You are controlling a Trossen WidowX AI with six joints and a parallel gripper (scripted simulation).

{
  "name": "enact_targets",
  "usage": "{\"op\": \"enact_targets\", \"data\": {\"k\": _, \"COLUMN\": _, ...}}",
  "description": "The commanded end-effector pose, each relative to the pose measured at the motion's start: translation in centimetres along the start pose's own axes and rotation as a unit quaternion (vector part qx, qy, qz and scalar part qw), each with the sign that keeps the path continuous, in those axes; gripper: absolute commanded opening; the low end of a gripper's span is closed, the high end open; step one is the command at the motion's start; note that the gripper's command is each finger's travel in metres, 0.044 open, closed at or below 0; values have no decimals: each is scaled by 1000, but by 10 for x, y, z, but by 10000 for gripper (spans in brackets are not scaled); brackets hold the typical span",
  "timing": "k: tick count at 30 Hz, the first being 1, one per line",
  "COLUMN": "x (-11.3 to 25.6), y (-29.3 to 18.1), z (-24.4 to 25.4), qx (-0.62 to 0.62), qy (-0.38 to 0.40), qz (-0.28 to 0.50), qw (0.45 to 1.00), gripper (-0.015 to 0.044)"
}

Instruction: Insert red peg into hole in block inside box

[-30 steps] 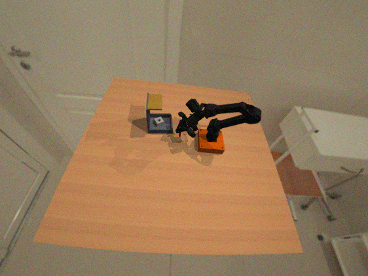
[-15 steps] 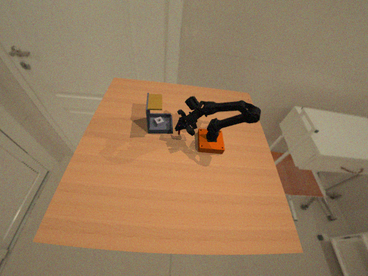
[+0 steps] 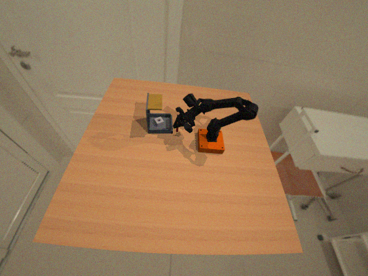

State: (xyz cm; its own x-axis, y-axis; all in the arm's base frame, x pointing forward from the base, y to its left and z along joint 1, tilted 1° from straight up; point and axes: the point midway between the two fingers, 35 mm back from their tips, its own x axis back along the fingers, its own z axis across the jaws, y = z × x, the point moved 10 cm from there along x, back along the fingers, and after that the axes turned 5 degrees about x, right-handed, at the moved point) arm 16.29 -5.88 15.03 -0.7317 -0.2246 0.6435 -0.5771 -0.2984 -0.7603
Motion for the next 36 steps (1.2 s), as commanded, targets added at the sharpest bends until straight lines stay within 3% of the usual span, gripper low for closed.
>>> {"op": "enact_targets", "data": {"k": 1, "x": 0, "y": -3, "z": 6, "qx": 2, "qy": 1, "qz": 3, "qw": 1000, "gripper": 0}}
{"op": "enact_targets", "data": {"k": 36, "x": -8, "y": -9, "z": 59, "qx": -8, "qy": 16, "qz": 1, "qw": 1000, "gripper": 0}}
